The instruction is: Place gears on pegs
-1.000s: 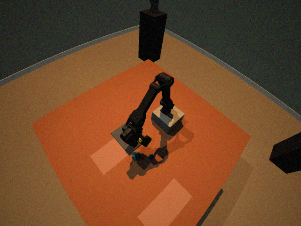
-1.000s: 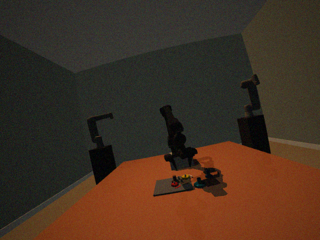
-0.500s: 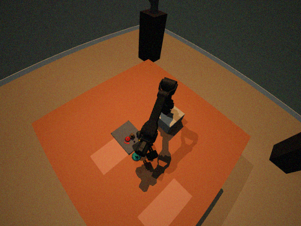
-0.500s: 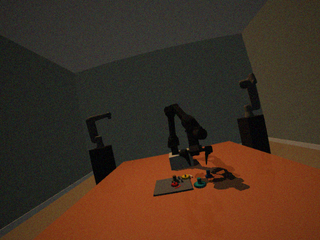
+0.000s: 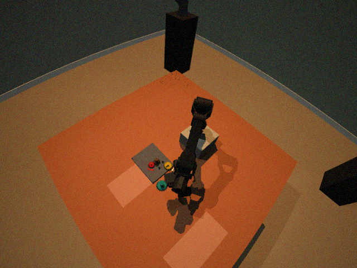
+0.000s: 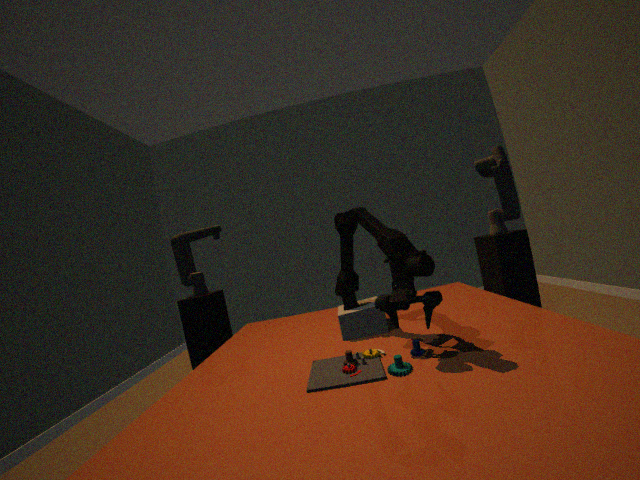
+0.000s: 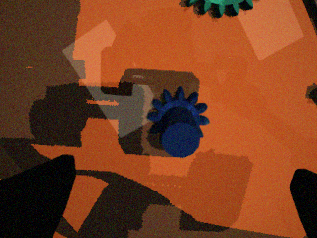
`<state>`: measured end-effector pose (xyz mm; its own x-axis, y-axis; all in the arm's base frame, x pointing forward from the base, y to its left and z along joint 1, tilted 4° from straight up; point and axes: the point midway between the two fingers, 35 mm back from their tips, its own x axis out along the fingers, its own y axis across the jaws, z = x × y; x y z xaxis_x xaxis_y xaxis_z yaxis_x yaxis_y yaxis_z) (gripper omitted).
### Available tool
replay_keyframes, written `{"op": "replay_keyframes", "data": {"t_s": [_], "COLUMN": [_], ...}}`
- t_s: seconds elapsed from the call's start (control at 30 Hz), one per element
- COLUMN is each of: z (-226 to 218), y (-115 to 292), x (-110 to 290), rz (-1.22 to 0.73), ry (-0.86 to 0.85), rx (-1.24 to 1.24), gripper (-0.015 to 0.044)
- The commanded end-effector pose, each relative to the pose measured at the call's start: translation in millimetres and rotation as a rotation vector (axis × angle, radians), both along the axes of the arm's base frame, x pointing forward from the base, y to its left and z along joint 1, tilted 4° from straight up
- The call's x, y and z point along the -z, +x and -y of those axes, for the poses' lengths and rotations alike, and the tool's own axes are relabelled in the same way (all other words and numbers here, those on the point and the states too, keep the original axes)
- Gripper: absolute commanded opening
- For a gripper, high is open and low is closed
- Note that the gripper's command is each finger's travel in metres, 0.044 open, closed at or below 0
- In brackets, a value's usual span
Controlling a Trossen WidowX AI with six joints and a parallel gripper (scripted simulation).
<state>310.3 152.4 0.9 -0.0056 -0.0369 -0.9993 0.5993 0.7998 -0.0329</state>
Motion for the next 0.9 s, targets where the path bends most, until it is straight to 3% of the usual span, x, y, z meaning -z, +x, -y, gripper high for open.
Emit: {"op": "replay_keyframes", "data": {"t_s": [0.0,0.87], "z": [-1.1,-0.2], "y": [-2.3,-3.1], "x": [9.4,46.1], "rz": [-0.011,-0.012], "ry": [-0.003,-0.003], "rx": [0.009,0.009], "gripper": [0.0440,0.0440]}}
